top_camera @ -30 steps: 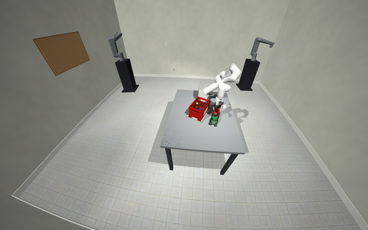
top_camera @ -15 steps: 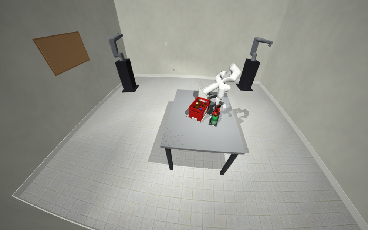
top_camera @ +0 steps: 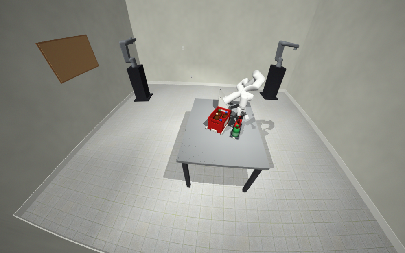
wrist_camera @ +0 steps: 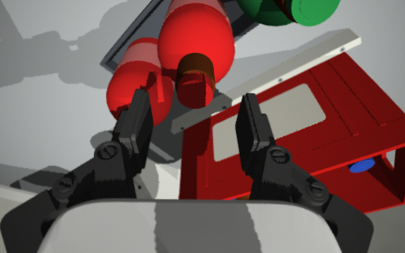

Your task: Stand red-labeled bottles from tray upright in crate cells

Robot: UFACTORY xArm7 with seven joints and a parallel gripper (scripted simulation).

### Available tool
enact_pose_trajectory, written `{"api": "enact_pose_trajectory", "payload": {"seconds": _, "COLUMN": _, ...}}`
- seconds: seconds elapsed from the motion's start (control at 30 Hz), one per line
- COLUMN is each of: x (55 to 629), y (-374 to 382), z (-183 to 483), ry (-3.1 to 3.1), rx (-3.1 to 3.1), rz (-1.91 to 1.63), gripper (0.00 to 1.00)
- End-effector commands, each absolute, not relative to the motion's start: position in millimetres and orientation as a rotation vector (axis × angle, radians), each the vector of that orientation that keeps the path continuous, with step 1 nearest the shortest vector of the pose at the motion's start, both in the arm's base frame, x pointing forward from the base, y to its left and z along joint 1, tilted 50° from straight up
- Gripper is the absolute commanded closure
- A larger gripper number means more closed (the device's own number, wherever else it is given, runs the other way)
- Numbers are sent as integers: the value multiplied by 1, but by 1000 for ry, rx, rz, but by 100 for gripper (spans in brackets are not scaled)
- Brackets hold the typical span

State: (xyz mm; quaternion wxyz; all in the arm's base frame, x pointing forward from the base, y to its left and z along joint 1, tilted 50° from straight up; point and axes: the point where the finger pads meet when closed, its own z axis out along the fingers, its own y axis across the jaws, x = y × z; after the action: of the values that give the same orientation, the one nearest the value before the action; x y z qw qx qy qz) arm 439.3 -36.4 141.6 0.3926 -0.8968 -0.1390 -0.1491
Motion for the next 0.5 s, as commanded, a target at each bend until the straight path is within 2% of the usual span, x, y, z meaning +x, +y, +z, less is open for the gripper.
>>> {"api": "enact_pose_trajectory", "payload": {"seconds": 0.0, "x": 440, "y": -37, "z": 141, "ry": -350, "rx": -2279, "rz": -382, "gripper": 35}}
{"api": "enact_pose_trajectory", "payload": {"seconds": 0.47, "x": 442, "y": -28, "z": 133, "ry": -350, "rx": -2279, "rz": -382, "gripper": 35}}
